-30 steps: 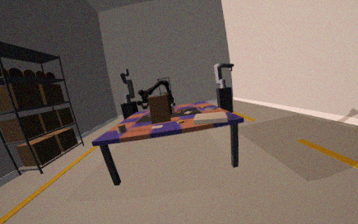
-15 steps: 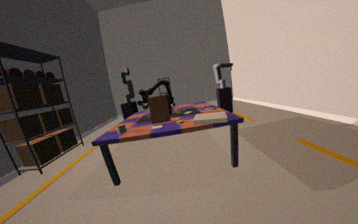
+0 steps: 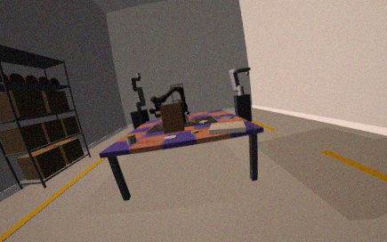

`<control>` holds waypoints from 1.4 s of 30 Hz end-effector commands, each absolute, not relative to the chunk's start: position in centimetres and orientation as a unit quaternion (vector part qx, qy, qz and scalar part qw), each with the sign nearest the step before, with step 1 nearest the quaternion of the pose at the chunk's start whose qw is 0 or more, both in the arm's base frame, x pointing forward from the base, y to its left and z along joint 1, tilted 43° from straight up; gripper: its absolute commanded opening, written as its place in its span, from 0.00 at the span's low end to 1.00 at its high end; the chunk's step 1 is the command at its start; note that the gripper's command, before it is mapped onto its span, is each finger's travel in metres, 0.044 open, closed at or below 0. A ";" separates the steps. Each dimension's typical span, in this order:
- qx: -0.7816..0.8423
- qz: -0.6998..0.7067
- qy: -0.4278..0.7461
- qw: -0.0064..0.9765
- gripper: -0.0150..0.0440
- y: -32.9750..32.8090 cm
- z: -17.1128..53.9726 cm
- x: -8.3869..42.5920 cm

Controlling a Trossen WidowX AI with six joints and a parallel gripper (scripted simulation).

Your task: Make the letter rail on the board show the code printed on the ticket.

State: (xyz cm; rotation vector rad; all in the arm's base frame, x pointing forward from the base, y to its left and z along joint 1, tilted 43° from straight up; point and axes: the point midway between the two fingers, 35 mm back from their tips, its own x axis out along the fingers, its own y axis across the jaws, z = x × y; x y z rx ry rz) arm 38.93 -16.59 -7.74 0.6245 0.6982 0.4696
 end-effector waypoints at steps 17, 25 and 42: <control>0.300 0.223 0.337 0.864 0.25 -15.7 -7.2 38.7; 0.300 0.223 0.337 0.864 0.25 -15.4 -6.9 38.6; 0.301 0.223 0.337 0.864 0.25 -14.7 -6.3 38.5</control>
